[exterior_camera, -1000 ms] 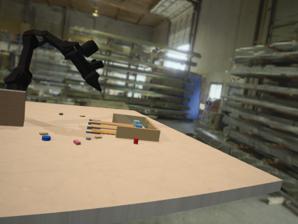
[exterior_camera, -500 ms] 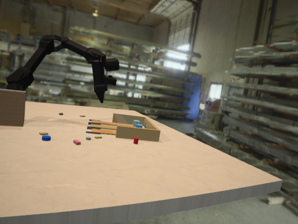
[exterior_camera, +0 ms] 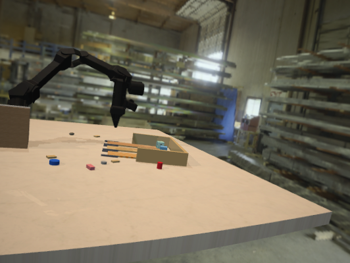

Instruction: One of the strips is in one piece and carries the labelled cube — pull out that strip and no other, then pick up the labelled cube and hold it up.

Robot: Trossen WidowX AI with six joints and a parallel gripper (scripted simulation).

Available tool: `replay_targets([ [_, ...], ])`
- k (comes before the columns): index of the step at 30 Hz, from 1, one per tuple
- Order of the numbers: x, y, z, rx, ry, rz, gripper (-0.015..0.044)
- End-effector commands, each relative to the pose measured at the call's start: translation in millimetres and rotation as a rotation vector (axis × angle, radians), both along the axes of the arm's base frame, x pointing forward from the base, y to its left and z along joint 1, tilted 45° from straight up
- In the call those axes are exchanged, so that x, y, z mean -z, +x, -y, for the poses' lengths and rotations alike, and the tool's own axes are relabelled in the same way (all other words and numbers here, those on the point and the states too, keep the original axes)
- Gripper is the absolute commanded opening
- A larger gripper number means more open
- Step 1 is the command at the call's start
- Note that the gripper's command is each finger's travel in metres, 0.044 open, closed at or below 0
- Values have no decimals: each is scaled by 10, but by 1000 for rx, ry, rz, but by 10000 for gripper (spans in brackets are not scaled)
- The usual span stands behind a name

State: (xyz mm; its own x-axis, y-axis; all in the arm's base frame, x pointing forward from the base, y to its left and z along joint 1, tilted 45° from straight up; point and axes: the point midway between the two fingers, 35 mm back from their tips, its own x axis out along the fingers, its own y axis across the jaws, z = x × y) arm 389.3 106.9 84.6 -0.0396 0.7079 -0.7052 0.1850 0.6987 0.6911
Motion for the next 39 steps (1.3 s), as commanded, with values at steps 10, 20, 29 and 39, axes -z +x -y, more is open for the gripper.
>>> replay_targets([
  [10, 181, -3, -164, -4, -5, -13, 0],
  [20, 293, -9, -285, -4, -4, -12, 0],
  [29, 387, -22, -397, -4, -3, -13, 0],
  [39, 478, -40, -517, -4, -1, -13, 0],
])
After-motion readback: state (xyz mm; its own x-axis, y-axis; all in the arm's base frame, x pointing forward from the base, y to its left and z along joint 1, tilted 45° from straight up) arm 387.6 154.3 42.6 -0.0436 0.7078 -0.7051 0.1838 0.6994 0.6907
